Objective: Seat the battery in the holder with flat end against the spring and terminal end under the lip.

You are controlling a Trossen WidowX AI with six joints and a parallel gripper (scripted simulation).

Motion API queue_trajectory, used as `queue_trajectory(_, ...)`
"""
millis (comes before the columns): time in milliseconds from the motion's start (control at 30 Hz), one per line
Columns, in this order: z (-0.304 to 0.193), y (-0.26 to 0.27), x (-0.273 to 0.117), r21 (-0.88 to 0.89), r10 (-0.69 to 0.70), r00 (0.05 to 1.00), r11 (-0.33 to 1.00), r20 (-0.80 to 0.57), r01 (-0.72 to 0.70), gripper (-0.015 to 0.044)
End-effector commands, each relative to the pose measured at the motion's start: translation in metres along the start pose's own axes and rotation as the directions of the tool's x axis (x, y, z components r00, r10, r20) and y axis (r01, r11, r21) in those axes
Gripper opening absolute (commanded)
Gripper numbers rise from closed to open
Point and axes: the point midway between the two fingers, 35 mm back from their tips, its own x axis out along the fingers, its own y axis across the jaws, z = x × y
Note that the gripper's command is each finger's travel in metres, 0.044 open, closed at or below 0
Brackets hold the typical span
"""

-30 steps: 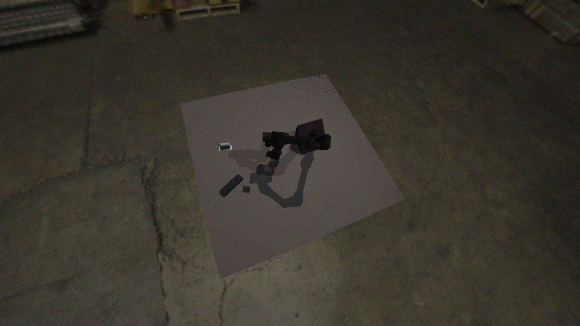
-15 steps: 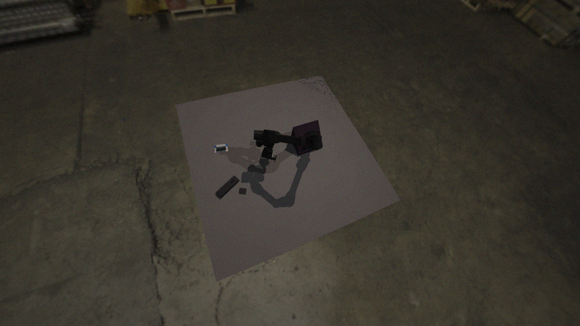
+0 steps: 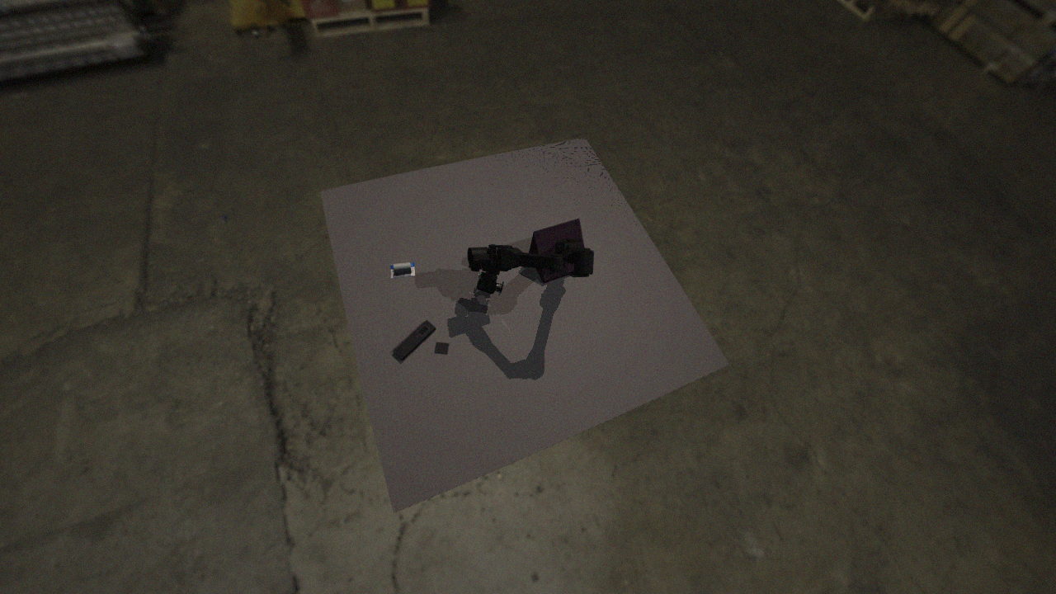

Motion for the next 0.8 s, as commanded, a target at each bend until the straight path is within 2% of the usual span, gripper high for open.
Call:
queue_trajectory(0, -0.004, 0.0, 0.006, 0.008, -0.002, 0.999, 1.0, 0.036, 0.002, 0.0066)
queue_trajectory(767, -0.011, 0.0, 0.018, 0.01, -0.018, 0.985, 1.0, 0.174, 0.017, 0.0066)
